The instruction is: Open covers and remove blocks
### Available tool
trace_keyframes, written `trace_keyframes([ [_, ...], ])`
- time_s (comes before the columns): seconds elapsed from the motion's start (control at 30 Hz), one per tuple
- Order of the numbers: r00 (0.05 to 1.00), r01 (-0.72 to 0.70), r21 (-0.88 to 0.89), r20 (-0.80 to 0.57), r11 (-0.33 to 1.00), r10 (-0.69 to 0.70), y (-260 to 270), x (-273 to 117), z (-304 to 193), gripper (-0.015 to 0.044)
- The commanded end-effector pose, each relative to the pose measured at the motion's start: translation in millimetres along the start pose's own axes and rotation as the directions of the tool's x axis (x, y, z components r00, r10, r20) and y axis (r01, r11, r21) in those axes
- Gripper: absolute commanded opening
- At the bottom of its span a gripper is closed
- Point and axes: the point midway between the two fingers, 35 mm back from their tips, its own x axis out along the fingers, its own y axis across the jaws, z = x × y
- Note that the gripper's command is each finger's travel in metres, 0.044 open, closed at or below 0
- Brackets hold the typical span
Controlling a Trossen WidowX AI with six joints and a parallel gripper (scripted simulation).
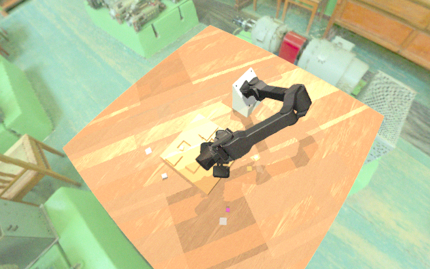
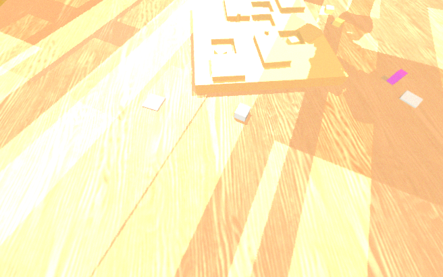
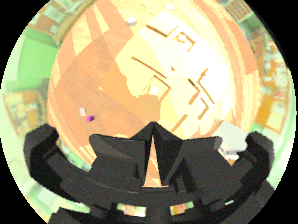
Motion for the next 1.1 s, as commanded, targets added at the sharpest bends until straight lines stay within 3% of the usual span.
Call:
trace_keyframes([
  [0.0, 1.000, 0.007, -0.286, 0.004, 0.958, -0.007, -2.2, 0.5, 23.9, 0.0000],
  [0.27, 1.000, 0.006, -0.790, 0.002, 0.613, -0.007, -9.9, 1.6, 68.0, 0.0000],
  [0.47, 1.000, 0.005, -0.973, 0.004, 0.230, -0.005, -20.5, 2.5, 100.8, 0.0000],
  [0.7, 1.000, 0.004, -0.977, 0.004, -0.211, -0.001, -35.4, 4.3, 134.5, 0.0000],
  [1.07, 1.000, 0.002, -0.718, -0.007, -0.697, 0.010, -58.7, 9.9, 174.6, 0.0000],
])
